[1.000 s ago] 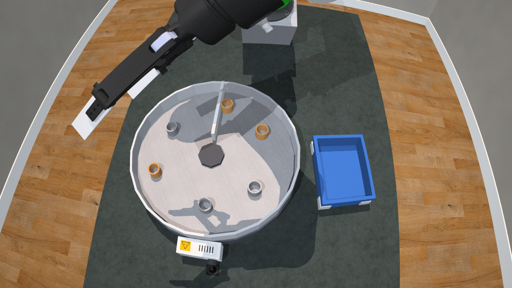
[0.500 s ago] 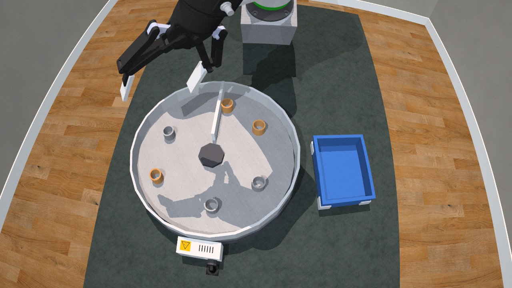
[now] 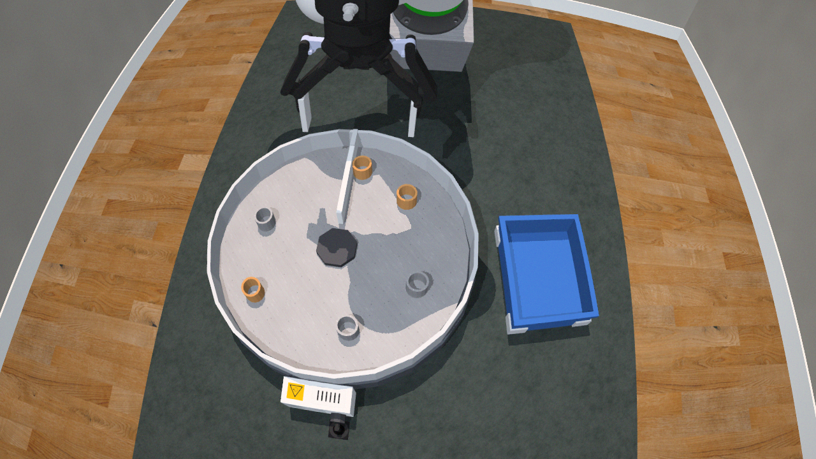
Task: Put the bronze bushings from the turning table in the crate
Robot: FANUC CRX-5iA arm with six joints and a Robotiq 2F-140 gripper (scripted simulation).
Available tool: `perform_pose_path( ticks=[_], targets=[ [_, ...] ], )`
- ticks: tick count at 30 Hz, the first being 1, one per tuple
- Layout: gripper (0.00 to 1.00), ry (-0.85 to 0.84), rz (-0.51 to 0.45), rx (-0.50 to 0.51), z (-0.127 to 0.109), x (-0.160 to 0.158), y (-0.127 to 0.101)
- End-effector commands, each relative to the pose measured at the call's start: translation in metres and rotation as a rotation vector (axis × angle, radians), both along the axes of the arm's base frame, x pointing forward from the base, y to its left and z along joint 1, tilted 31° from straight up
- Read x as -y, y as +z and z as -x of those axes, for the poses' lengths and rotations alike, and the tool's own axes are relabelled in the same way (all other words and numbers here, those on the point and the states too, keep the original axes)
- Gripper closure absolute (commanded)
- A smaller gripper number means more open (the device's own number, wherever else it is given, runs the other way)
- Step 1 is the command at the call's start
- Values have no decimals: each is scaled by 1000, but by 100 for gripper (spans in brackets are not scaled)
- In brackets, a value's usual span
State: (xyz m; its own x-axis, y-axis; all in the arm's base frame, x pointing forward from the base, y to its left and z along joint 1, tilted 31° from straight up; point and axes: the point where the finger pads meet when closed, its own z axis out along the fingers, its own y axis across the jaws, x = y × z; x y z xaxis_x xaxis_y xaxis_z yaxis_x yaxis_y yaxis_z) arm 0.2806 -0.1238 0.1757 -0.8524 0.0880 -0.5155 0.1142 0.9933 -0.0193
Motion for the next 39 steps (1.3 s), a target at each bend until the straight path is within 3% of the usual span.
perform_pose_path(
  ticks=[1, 20, 21, 39],
  targets=[
    [0, -12, -48, 5, 10, -13, -6],
    [0, -13, -51, 5, 10, -14, -6],
    [93, -13, -51, 5, 10, -14, -6],
    [93, -13, -51, 5, 10, -14, -6]
  ],
)
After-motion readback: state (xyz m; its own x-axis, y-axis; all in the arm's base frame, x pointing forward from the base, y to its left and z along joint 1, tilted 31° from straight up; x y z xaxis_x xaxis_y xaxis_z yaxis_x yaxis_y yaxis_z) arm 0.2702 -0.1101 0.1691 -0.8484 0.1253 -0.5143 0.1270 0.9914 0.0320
